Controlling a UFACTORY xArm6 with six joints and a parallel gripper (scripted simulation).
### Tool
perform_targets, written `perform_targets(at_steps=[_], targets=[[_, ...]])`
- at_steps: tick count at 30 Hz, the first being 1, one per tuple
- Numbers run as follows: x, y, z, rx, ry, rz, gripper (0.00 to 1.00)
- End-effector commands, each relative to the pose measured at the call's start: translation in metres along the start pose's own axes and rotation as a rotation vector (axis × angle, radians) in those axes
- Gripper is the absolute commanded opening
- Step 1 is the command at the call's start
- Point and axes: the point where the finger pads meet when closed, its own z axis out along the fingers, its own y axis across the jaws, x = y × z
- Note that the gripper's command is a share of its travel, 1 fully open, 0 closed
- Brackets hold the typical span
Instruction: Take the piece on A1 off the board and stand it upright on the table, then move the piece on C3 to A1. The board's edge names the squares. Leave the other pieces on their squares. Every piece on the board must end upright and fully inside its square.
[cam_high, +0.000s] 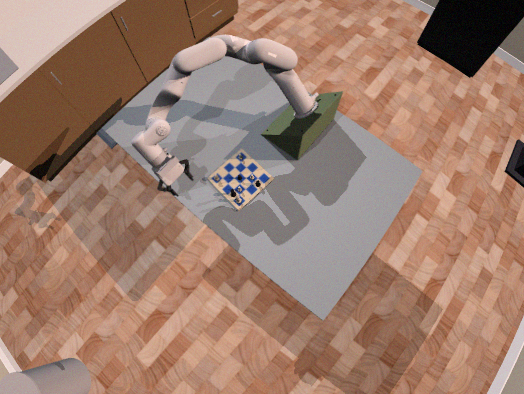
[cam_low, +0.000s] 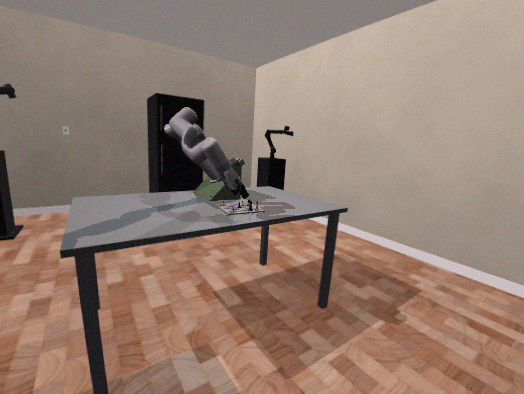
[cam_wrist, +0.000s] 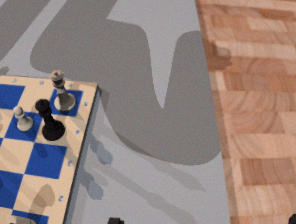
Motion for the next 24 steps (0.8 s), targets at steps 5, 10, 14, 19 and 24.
perform_targets(at_steps=[5, 10, 14, 19, 24], targets=[[-0.074, -0.046, -0.038, 0.008, 0.054, 0.03, 1.0], [-0.123, -0.095, -0.064, 0.01, 0.118, 0.055, 1.0], [-0.15, -0.128, -0.08, 0.005, 0.147, 0.065, 1.0], [-0.172, -0.16, -0.096, -0.004, 0.172, 0.072, 1.0], [-0.193, -0.203, -0.114, -0.025, 0.211, 0.082, 1.0]])
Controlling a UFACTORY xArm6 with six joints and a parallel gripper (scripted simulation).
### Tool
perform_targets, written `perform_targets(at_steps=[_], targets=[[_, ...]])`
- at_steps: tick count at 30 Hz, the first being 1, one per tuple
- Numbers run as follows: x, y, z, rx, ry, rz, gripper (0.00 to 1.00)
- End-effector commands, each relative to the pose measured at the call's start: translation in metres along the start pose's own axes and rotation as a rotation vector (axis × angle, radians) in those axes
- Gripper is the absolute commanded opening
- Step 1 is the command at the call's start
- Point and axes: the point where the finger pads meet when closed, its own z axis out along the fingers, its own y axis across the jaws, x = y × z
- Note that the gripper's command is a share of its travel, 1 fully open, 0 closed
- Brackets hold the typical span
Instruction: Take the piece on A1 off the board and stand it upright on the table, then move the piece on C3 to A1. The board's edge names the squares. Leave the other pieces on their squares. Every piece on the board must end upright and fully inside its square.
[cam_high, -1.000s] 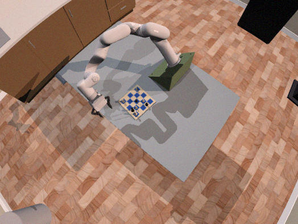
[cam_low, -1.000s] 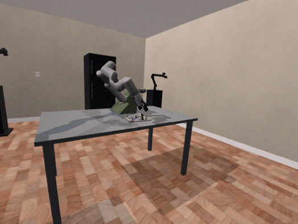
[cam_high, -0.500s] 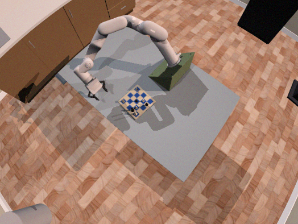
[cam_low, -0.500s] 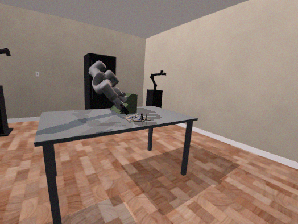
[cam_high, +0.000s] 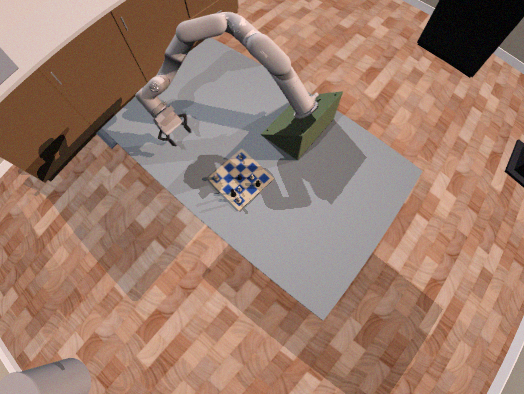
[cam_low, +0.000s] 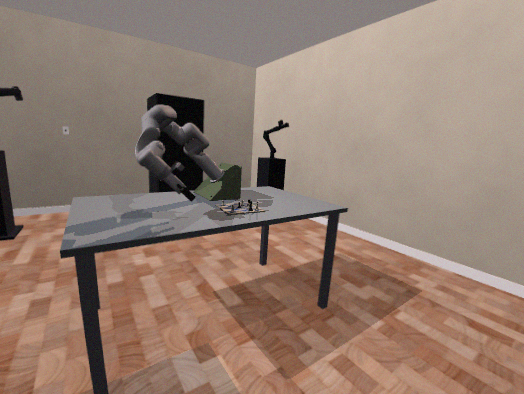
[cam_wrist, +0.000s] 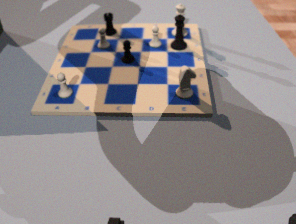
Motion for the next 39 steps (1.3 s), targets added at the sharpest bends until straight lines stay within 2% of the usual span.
perform_targets(at_steps=[1, 2, 3, 4, 6, 9, 39], targets=[[-0.019, -0.038, -0.024, -0.024, 0.037, 0.003, 1.0], [-0.025, -0.054, -0.031, -0.034, 0.051, 0.005, 1.0], [-0.025, -0.054, -0.031, -0.034, 0.051, 0.005, 1.0], [-0.029, -0.066, -0.037, -0.042, 0.062, 0.006, 1.0], [-0.029, -0.066, -0.037, -0.042, 0.062, 0.006, 1.0], [-0.034, -0.084, -0.045, -0.056, 0.077, 0.008, 1.0], [-0.035, -0.085, -0.046, -0.057, 0.078, 0.008, 1.0]])
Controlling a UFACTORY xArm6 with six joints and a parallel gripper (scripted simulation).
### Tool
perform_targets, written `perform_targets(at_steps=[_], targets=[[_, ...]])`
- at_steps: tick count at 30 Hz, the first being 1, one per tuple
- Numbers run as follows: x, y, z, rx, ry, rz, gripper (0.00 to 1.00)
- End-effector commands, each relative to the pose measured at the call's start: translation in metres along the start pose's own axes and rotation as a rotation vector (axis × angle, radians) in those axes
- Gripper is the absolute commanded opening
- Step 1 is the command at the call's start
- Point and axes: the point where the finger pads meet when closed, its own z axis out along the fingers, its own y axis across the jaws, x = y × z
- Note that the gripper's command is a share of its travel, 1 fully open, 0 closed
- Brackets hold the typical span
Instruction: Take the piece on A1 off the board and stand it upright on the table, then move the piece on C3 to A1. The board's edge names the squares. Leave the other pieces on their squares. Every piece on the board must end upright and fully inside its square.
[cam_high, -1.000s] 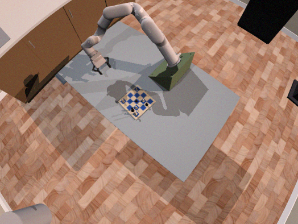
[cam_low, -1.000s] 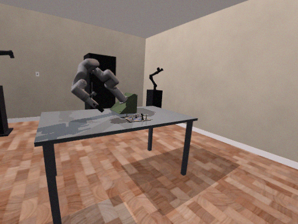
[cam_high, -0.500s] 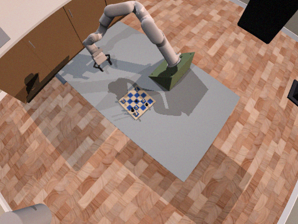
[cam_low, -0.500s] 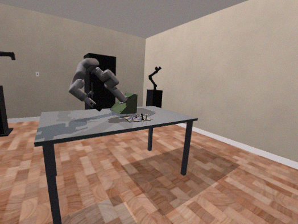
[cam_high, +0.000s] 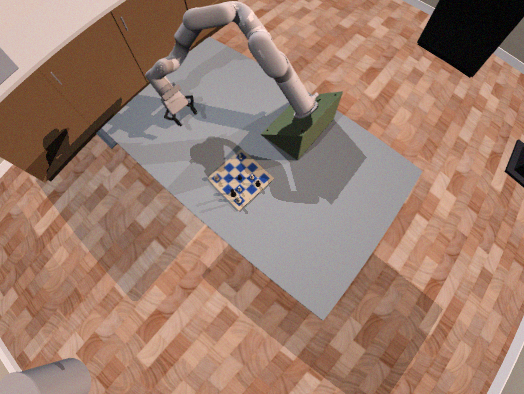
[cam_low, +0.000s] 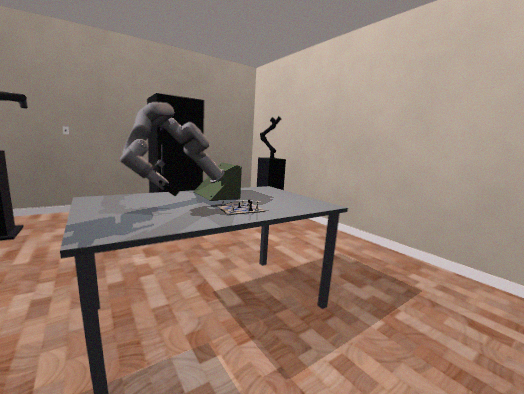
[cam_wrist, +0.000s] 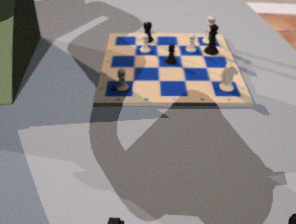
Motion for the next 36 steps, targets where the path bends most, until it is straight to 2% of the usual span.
perform_targets(at_steps=[1, 25, 36], targets=[[0.0, 0.001, -0.002, -0.003, -0.002, -0.001, 1.0], [0.001, 0.001, -0.003, -0.003, -0.002, -0.001, 1.0], [0.035, 0.0, -0.031, -0.003, -0.002, -0.001, 1.0]])
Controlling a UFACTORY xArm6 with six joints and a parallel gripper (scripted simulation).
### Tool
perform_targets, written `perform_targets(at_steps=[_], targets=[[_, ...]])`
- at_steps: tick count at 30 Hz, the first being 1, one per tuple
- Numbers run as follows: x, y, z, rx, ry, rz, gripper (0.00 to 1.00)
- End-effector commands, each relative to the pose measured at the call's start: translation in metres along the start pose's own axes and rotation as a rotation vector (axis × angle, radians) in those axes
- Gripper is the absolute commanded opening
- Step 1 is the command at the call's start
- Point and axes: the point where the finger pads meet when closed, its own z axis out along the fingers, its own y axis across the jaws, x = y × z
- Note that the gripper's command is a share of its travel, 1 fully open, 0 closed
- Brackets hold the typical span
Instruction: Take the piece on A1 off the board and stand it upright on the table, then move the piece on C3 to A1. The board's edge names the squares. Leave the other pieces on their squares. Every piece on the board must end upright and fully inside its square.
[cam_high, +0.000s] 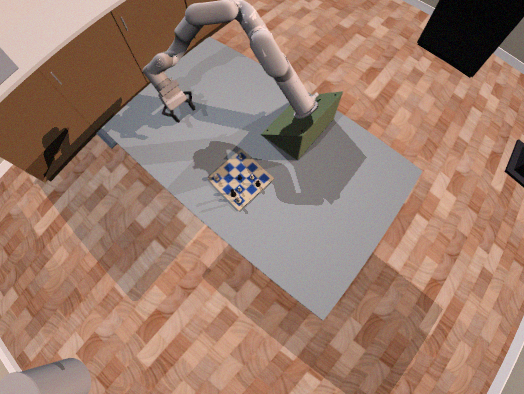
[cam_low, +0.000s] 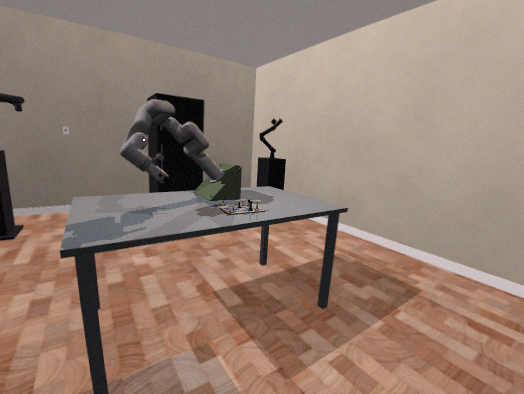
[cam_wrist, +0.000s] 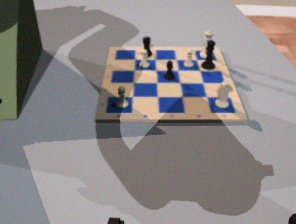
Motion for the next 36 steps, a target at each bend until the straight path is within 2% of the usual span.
perform_targets(at_steps=[1, 8, 17, 19, 22, 23, 24, 25, 26, 28, 29, 31, 33, 34, 35, 36], targets=[[0.017, 0.0, -0.015, 0.0, 0.0, 0.0, 1.0], [0.044, 0.0, -0.037, 0.0, 0.0, 0.0, 1.0], [0.044, 0.0, -0.034, 0.004, -0.004, -0.01, 1.0], [0.049, -0.001, -0.022, 0.039, -0.023, -0.064, 1.0], [0.068, -0.007, 0.021, 0.16, -0.088, -0.267, 1.0], [0.068, -0.007, 0.021, 0.169, -0.092, -0.282, 1.0], [0.078, -0.011, 0.041, 0.196, -0.107, -0.335, 1.0], [0.078, -0.011, 0.041, 0.222, -0.121, -0.379, 1.0], [0.088, -0.016, 0.061, 0.246, -0.13, -0.426, 1.0], [0.088, -0.016, 0.061, 0.294, -0.159, -0.516, 1.0], [0.099, -0.021, 0.082, 0.318, -0.164, -0.563, 1.0], [0.099, -0.021, 0.082, 0.363, -0.195, -0.653, 1.0], [0.099, -0.021, 0.082, 0.363, -0.195, -0.653, 1.0], [0.111, -0.026, 0.102, 0.427, -0.227, -0.788, 1.0], [0.123, -0.032, 0.121, 0.444, -0.228, -0.824, 1.0], [0.123, -0.032, 0.121, 0.458, -0.238, -0.854, 1.0]])
